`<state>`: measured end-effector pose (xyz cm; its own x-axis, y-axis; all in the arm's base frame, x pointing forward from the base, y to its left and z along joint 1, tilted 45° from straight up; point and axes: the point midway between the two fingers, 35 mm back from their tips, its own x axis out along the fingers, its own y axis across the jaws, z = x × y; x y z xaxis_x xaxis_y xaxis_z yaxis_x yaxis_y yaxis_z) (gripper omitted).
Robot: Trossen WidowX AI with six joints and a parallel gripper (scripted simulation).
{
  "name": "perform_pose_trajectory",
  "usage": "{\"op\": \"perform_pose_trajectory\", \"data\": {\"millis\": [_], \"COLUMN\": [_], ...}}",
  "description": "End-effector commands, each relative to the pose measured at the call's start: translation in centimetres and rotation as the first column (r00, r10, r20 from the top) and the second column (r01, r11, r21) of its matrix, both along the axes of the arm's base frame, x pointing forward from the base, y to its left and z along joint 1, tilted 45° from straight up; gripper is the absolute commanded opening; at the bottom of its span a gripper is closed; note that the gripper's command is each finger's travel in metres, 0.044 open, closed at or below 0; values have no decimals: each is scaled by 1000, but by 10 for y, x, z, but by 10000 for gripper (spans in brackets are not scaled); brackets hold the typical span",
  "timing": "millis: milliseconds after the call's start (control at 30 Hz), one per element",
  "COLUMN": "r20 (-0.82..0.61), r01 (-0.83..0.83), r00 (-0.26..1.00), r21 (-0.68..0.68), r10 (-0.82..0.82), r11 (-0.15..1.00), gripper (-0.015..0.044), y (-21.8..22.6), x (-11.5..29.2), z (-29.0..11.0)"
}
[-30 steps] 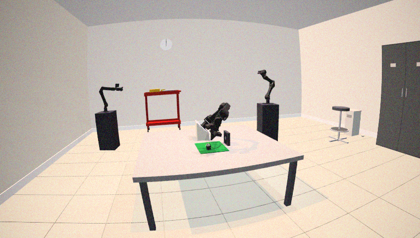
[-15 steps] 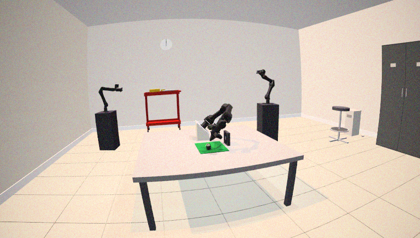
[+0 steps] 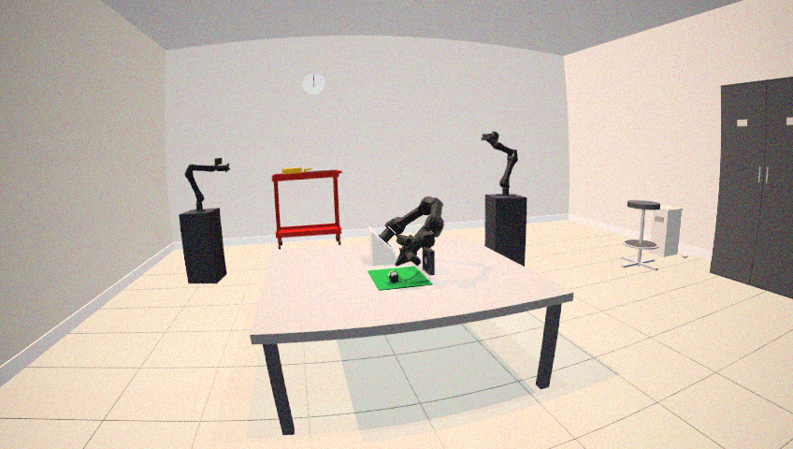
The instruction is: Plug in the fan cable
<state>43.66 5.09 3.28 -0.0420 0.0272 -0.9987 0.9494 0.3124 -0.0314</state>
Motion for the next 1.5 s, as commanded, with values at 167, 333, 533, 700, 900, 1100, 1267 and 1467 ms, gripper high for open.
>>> {"op": "perform_pose_trajectory", "data": {"millis": [167, 333, 533, 700, 900, 1100, 1267, 1467], "r20": [56, 88, 132, 173, 226, 282, 332, 389], "r01": [25, 39, 60, 81, 111, 145, 177, 216], "r00": [998, 996, 991, 985, 974, 959, 943, 921], "r21": [-120, -182, -252, -307, -366, -419, -457, -492], "r10": [-19, -23, -27, -28, -27, -23, -18, -9], "r11": [992, 983, 966, 948, 924, 896, 872, 843], "gripper": [0, 0, 0, 0, 0, 0, 0, 0], "y": [1, 2, 4, 6, 8, 11, 14, 17], "x": [1, 1, 2, 3, 3, 4, 4, 4], "z": [6, 8, 11, 15, 20, 26, 32, 39]}}
